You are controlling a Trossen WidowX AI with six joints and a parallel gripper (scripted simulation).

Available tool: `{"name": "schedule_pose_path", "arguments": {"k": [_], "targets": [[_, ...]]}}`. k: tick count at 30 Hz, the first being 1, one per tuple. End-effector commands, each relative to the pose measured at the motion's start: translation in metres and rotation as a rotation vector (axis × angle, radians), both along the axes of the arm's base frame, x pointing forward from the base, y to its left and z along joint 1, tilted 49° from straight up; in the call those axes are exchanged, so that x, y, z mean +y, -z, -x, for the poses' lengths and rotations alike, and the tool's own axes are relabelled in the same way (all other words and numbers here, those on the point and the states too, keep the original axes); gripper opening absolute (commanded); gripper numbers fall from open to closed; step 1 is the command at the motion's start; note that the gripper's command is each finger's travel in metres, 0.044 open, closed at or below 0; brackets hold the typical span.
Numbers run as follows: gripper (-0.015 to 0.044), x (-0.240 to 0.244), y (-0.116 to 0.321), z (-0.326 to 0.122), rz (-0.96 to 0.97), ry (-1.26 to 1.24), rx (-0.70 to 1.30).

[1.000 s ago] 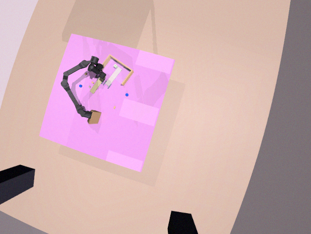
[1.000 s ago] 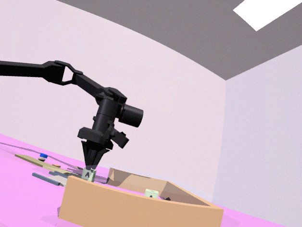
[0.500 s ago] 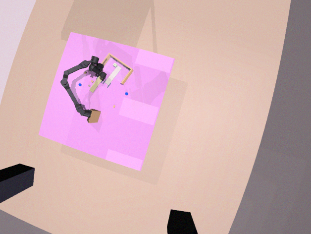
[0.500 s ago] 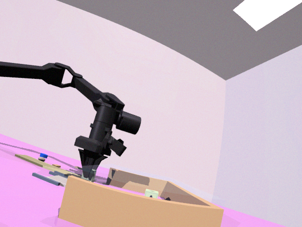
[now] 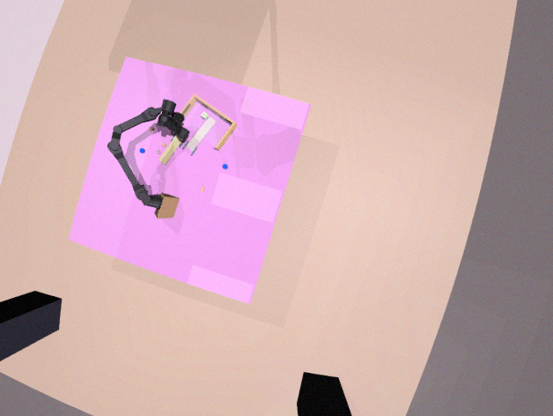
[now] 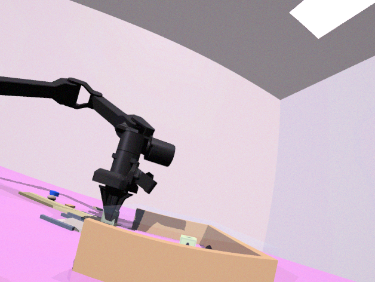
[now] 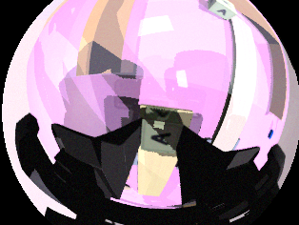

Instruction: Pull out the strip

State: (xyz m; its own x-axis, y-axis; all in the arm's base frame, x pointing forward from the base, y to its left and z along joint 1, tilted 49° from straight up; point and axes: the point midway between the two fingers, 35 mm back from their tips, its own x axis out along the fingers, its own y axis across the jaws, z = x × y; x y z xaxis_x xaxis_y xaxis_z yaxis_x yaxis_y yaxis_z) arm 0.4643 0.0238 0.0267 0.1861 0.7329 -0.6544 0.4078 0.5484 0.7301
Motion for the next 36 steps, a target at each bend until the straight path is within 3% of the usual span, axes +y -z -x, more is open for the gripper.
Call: {"name": "schedule_pose_path", "arguments": {"k": [1, 36], "targets": [[0.0, -0.005, -0.003, 0.009, 0.0, 0.0, 0.001], [0.0, -0.024, -0.005, 0.12, -0.005, 0.003, 0.01]]}}
